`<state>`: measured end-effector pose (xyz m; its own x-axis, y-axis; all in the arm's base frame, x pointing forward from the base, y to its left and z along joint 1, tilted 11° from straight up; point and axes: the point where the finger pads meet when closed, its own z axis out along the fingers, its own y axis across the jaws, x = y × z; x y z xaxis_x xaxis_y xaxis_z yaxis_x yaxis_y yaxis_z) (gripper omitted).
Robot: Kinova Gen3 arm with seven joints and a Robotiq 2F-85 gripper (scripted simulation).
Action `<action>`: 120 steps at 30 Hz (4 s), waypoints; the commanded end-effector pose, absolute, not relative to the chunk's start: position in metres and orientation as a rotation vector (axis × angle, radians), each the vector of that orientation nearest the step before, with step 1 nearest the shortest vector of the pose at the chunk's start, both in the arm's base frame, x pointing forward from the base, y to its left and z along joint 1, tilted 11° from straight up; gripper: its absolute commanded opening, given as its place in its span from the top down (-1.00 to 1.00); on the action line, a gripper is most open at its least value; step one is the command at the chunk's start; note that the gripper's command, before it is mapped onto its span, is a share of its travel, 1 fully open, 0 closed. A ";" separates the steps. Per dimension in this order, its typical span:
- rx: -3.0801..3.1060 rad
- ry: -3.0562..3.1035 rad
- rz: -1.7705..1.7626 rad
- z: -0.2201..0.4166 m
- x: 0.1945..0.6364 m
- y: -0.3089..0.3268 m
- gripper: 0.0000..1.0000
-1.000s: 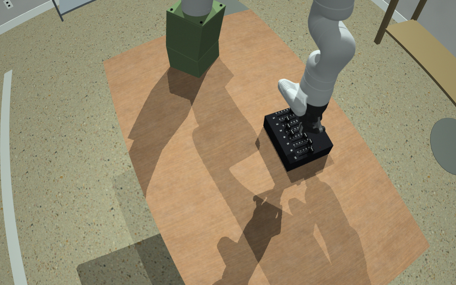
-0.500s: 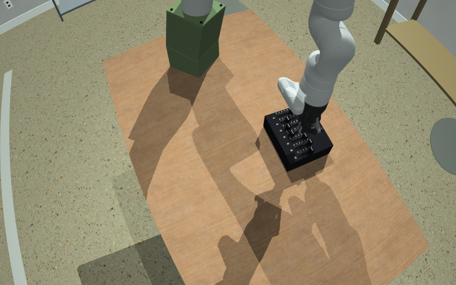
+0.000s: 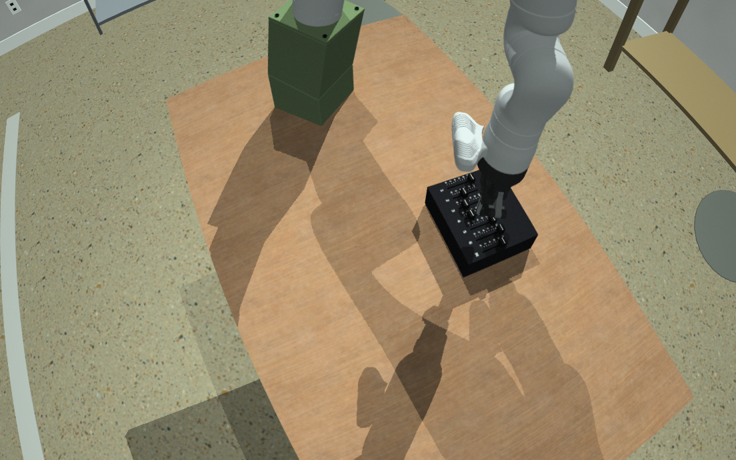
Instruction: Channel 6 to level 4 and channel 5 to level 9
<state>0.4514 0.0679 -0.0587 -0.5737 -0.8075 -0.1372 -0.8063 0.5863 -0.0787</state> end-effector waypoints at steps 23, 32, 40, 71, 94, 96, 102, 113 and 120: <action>0.466 2.995 0.084 -0.060 0.453 0.078 1.00; 1.103 2.837 0.134 -0.059 0.458 0.086 1.00; 1.688 2.549 0.198 -0.057 0.466 0.098 1.00; 2.355 1.992 0.305 -0.051 0.483 0.116 1.00; 2.356 1.992 0.305 -0.051 0.483 0.116 1.00; 2.356 1.992 0.305 -0.051 0.483 0.116 1.00; 2.356 1.992 0.305 -0.051 0.483 0.116 1.00; 2.356 1.992 0.305 -0.051 0.483 0.116 1.00; 2.357 1.992 0.303 -0.051 0.483 0.116 1.00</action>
<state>0.4825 0.1157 -0.0518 0.1560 0.9802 0.1216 0.9723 -0.1741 0.1558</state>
